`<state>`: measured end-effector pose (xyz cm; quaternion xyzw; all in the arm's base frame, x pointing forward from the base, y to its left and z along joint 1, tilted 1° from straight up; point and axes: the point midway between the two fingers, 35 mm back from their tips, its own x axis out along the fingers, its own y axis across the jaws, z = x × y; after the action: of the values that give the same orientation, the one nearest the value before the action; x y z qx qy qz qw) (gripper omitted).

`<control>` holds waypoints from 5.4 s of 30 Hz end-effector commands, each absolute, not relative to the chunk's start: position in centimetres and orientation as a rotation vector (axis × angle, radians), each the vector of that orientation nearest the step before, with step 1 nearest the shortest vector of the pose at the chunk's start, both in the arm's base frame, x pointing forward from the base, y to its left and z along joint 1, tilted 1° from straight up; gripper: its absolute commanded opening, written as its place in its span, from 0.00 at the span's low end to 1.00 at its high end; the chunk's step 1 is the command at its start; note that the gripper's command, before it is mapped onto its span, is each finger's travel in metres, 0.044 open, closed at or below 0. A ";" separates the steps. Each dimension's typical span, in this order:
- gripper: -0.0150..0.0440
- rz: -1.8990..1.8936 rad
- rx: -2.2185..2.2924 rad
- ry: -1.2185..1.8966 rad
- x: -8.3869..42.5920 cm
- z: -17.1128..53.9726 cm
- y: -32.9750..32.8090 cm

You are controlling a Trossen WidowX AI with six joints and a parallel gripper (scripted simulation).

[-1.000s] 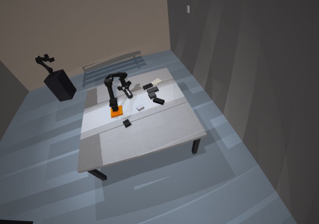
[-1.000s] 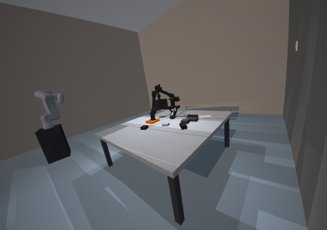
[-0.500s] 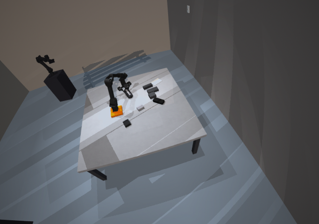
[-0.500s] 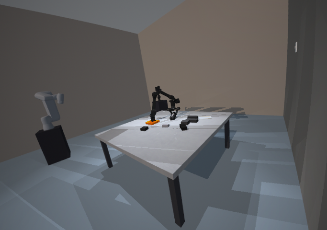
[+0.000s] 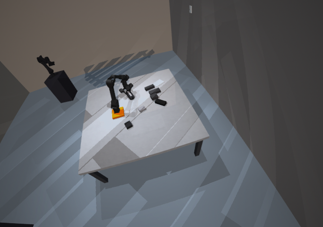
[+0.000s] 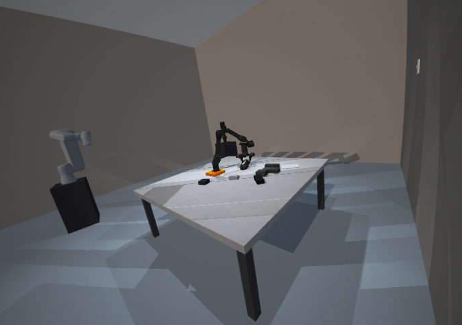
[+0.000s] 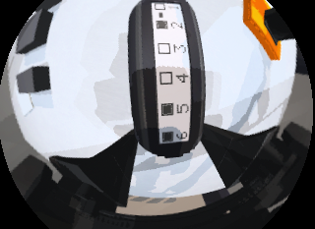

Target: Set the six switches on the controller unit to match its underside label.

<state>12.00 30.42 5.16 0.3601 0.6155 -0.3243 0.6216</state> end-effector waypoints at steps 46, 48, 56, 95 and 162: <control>1.00 -0.748 0.825 1.408 15.0 7.6 25.4; 1.00 -0.748 0.825 1.408 15.0 7.6 25.4; 1.00 -0.748 0.825 1.408 15.0 7.6 25.4; 0.25 0.983 -0.990 1.463 16.0 9.6 27.0; 0.65 2.569 -2.073 0.118 16.4 11.3 28.2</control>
<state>16.66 28.28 11.30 0.6112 0.0276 -0.7798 0.1322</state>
